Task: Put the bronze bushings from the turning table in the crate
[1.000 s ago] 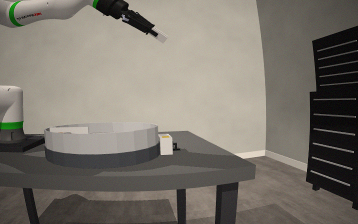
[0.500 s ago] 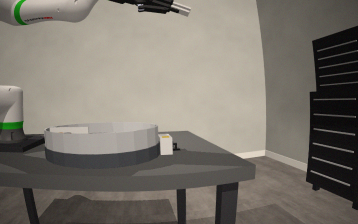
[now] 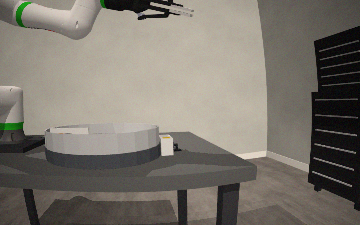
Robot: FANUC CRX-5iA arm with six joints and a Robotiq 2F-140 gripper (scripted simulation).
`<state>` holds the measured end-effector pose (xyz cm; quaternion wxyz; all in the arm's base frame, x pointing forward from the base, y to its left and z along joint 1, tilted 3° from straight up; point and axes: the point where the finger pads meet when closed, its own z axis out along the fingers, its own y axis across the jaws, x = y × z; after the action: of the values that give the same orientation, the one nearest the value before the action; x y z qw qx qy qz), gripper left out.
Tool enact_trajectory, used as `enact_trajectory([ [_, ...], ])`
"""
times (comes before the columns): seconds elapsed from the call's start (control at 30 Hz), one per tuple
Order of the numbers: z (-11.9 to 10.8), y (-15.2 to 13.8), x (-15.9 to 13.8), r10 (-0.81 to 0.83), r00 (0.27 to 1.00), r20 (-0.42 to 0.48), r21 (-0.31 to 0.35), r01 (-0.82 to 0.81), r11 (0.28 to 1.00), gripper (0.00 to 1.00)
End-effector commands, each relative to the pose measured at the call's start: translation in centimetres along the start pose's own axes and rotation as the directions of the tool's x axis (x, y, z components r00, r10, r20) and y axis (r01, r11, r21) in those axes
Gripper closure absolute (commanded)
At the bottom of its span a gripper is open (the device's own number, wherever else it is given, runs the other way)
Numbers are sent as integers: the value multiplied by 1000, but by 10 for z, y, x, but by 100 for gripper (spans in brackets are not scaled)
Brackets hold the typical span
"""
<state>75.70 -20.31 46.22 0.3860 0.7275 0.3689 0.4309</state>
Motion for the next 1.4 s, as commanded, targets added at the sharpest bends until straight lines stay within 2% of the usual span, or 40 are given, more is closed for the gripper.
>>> enact_trajectory([
  [0.0,1,-27,-39,259,963,78,-66,-254,965,94],
  [0.2,-11,-86,-87,527,830,185,-120,-513,850,94],
  [0.27,-11,-86,-87,527,830,185,-120,-513,850,94],
  [0.3,-15,-97,-94,635,738,228,-160,-615,772,94],
  [0.4,-28,-130,-114,716,648,260,-208,-686,697,94],
  [0.7,-79,-224,-152,903,301,307,-410,-814,411,94],
  [0.77,-93,-242,-157,927,224,301,-460,-818,346,94],
  [0.83,-93,-242,-157,927,224,301,-460,-818,346,94],
  [0.87,-102,-254,-160,954,111,279,-529,-811,249,94],
  [1.13,-157,-312,-170,976,-144,162,-700,-714,11,94],
  [1.33,-191,-341,-172,952,-304,28,-804,-573,-159,94],
  [1.37,-191,-341,-172,952,-304,28,-804,-573,-159,94],
])
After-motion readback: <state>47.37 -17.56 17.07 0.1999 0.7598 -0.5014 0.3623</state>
